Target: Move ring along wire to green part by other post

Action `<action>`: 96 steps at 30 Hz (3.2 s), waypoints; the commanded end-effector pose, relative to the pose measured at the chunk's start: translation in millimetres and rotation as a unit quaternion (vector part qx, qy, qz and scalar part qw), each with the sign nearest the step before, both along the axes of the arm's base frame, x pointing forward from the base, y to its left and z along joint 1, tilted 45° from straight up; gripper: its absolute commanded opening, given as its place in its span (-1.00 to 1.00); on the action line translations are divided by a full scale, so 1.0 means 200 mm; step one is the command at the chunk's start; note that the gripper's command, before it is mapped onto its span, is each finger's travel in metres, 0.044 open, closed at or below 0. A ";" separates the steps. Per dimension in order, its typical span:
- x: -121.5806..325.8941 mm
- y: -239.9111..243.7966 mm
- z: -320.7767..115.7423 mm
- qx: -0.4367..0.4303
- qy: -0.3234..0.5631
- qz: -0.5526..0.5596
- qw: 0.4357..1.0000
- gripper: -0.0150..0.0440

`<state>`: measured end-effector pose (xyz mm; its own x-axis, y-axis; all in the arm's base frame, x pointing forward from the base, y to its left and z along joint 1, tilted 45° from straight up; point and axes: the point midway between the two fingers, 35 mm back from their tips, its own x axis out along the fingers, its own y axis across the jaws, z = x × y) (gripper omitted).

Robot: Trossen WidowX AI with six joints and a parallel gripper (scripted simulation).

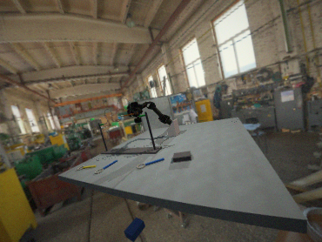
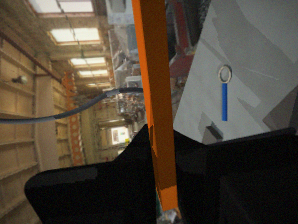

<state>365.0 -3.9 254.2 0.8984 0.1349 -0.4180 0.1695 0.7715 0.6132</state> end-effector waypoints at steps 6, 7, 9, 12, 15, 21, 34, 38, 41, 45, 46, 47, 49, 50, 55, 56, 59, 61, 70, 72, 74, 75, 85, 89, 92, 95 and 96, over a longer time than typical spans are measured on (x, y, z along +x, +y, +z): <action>0.01 0.12 0.13 0.110 -0.011 0.002 0.994 -1.00; 0.01 0.13 0.15 0.121 -0.012 0.002 0.993 -1.00; 0.01 0.14 0.17 0.140 -0.014 0.002 0.990 -1.00; 0.01 0.17 0.21 0.166 -0.016 0.002 0.986 -1.00; 0.01 0.19 0.25 0.189 -0.018 0.003 0.982 -1.00; 0.02 0.21 0.31 0.227 -0.021 0.003 0.974 -1.00; 0.02 0.23 0.38 0.233 -0.021 0.003 0.972 -1.00; 0.02 0.23 0.39 0.220 -0.019 0.002 0.975 -1.00; 0.02 0.23 0.39 0.205 -0.018 0.002 0.979 -1.00; 0.02 0.23 0.38 0.184 -0.015 0.002 0.983 -1.00; 0.02 0.23 0.38 0.178 -0.014 0.002 0.984 -1.00; 0.02 0.23 0.38 0.172 -0.014 0.001 0.985 -1.00; 0.02 0.23 0.38 0.160 -0.012 0.001 0.987 -1.00; 0.02 0.23 0.37 0.154 -0.012 0.001 0.988 -1.00; 0.02 0.22 0.36 0.122 -0.008 0.000 0.993 -1.00; 0.02 0.22 0.36 0.115 -0.008 0.000 0.993 -1.00; 0.02 0.22 0.36 0.096 -0.005 0.000 0.995 -1.00; 0.02 0.21 0.35 0.083 -0.004 0.000 0.997 -1.00; 0.01 0.20 0.34 0.023 0.002 -0.002 1.000 -1.00; 0.01 0.19 0.33 0.010 0.004 -0.002 1.000 -1.00; 0.01 0.19 0.33 -0.003 0.005 -0.002 1.000 -1.00; 0.01 0.19 0.33 -0.010 0.006 -0.002 1.000 -1.00; 0.01 0.17 0.31 -0.076 0.013 -0.003 0.997 -1.00; 0.01 0.16 0.31 -0.102 0.016 -0.004 0.995 -1.00; 0.01 0.16 0.30 -0.122 0.018 -0.004 0.992 -1.00; 0.01 0.15 0.30 -0.141 0.020 -0.005 0.990 -1.00; 0.01 0.15 0.30 -0.148 0.021 -0.005 0.989 -1.00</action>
<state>367.0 27.3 314.9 0.8833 0.0177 -0.4685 0.1947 0.8953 0.4008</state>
